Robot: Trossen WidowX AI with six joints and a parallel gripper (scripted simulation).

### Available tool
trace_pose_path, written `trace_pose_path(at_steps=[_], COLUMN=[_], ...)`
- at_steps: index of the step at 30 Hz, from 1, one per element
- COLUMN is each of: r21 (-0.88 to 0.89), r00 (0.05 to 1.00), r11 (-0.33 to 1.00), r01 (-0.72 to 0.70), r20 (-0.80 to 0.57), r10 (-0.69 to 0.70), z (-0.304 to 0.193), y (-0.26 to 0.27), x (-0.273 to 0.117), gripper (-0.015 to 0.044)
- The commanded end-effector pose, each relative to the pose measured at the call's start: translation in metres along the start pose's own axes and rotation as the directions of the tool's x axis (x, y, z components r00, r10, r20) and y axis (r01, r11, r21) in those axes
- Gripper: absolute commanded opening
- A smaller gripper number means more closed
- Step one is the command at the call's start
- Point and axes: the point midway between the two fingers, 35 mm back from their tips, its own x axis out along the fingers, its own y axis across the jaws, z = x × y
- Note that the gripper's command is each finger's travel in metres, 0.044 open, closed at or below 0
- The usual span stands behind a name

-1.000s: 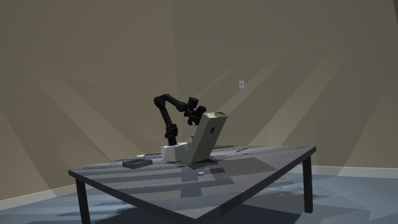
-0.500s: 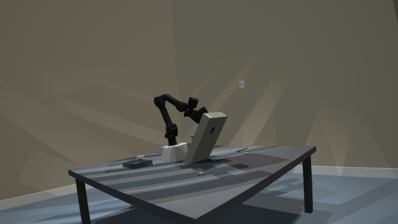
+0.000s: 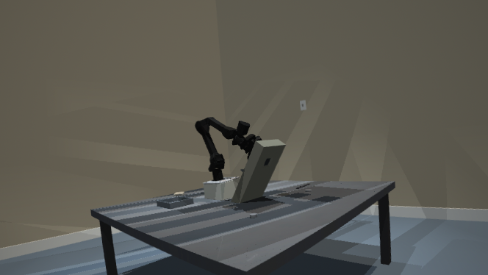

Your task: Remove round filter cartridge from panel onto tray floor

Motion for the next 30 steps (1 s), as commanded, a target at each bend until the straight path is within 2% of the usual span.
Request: trace_pose_path(at_steps=[1, 20, 30], r21=[-0.031, 0.041, 0.044], r00=[1.000, 1.000, 1.000], r11=[1.000, 0.999, 0.999], r01=[0.000, -0.004, -0.005], r20=[-0.007, -0.010, -0.010], r10=[0.000, 0.005, 0.005], z=[-0.001, 0.000, -0.009], y=[0.000, 0.000, 0.013], x=[0.001, -0.070, -0.071], gripper=[0.0000, 0.0000, 0.0000])
